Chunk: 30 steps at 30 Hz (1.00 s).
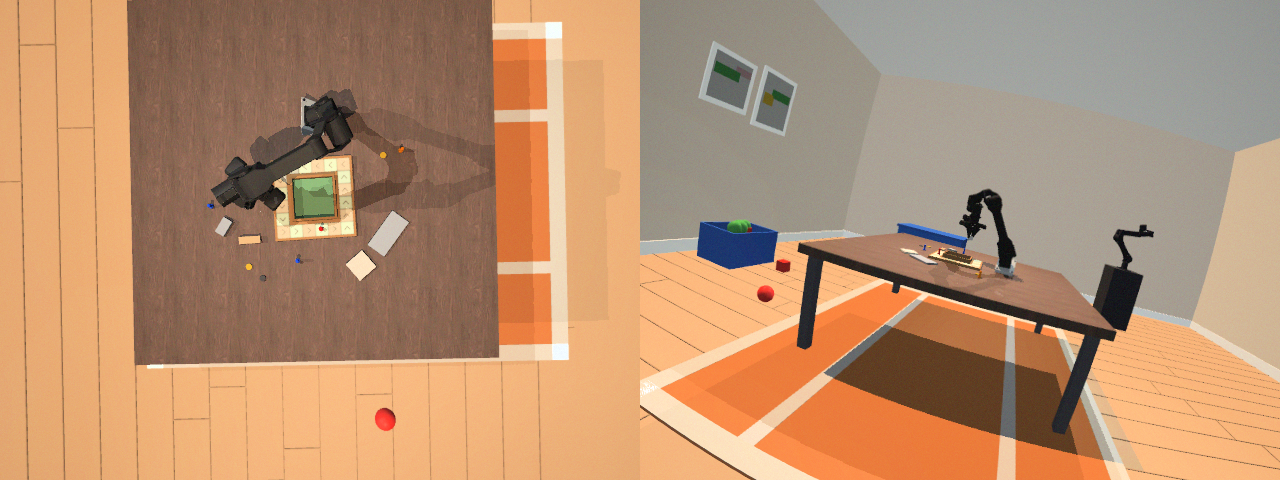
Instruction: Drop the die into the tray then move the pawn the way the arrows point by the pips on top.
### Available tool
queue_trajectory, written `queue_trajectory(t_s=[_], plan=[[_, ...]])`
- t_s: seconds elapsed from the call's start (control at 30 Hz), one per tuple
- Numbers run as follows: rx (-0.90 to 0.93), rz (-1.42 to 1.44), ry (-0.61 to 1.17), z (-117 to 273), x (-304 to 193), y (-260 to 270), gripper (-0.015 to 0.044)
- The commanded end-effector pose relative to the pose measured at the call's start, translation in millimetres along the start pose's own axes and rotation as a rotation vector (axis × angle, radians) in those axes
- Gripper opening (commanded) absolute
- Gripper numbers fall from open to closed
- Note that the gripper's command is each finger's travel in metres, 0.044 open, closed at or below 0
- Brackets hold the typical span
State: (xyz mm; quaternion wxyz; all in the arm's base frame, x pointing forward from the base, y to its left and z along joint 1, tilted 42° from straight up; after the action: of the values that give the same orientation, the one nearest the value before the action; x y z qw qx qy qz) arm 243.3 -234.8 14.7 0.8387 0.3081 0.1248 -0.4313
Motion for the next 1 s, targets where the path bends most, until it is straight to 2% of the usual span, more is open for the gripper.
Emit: queue_trajectory(t_s=[0.0, 0.97], plan=[[0.003, -0.109, 0.001, -3.2, -13.3, 19.6, 0.0], [0.011, -0.819, 0.035, -31.4, -112.8, 112.8, 0.0]])
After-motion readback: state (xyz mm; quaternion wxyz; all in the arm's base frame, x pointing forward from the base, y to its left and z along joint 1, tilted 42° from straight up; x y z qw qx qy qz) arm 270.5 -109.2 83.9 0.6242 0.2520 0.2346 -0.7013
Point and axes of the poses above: the point midway between the two fingers, 35 mm back from their tips, its own z axis back along the fingers, its own y axis across the jaws, x = y × z, the point moved 4 cm from there along z, back along the fingers, and after that the axes turned 14 degrees about -z, right-handed, at the moved point
